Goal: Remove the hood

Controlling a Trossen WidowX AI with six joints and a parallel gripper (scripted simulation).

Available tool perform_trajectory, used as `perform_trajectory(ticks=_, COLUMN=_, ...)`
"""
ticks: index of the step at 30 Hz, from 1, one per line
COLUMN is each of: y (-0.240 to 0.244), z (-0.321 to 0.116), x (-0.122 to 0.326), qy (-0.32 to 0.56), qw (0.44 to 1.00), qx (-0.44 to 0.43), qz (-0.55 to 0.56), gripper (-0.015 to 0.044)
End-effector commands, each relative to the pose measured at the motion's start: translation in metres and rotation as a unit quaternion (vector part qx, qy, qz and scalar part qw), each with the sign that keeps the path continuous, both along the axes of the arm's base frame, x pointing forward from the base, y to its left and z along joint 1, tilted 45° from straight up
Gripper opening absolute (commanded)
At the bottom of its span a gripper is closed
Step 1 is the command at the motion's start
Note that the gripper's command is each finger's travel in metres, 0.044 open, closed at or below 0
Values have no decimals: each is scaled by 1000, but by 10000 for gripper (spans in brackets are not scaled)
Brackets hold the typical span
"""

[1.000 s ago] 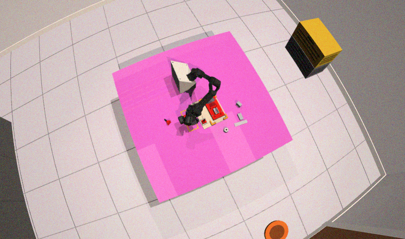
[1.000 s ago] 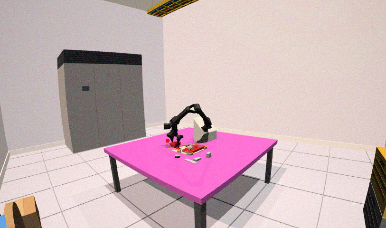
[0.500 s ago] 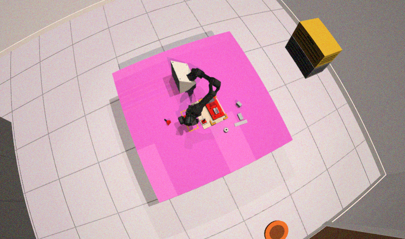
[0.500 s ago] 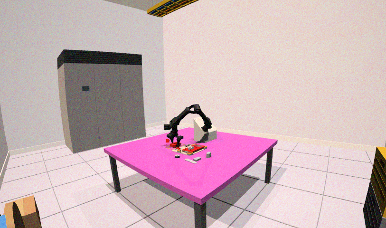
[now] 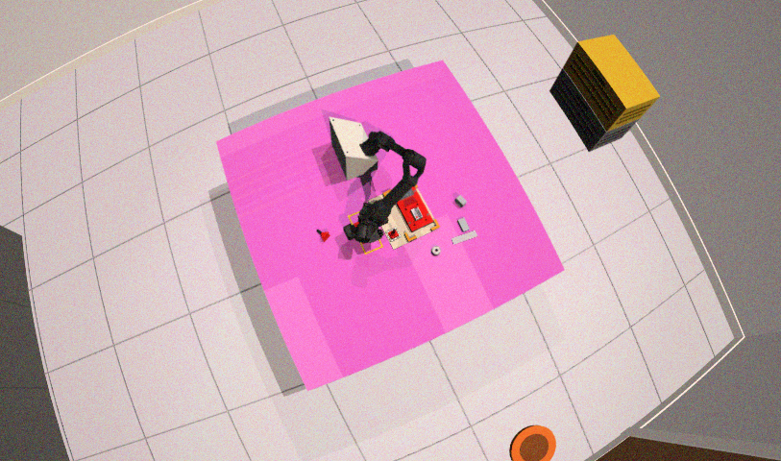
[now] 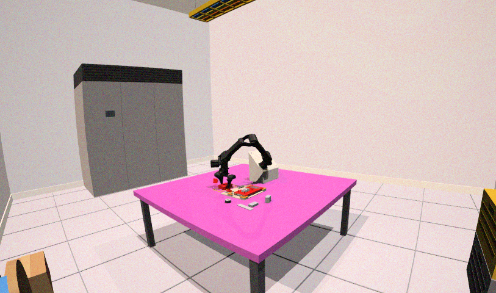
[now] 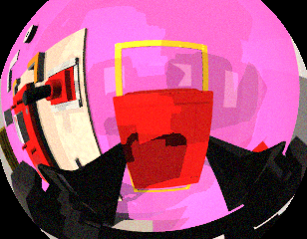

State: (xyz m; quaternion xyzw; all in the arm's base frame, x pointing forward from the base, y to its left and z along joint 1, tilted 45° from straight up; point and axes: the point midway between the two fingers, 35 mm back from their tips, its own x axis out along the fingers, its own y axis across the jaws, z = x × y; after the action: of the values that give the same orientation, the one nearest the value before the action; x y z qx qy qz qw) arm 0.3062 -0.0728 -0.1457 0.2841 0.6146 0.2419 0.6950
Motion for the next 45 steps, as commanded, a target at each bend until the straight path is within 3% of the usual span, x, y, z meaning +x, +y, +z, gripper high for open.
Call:
perform_trajectory(ticks=1, y=0, z=0, x=0, qy=0, qw=1000, qx=0, qz=0, gripper=289)
perform_trajectory(ticks=7, y=-2, z=2, x=0, qy=0, qw=1000, qx=0, qz=0, gripper=440)
perform_trajectory(ticks=15, y=-51, z=51, x=-8, qy=2, qw=1000, qx=2, qz=3, gripper=440)
perform_trajectory(ticks=45, y=-51, z=51, x=-8, qy=2, qw=1000, qx=2, qz=3, gripper=440)
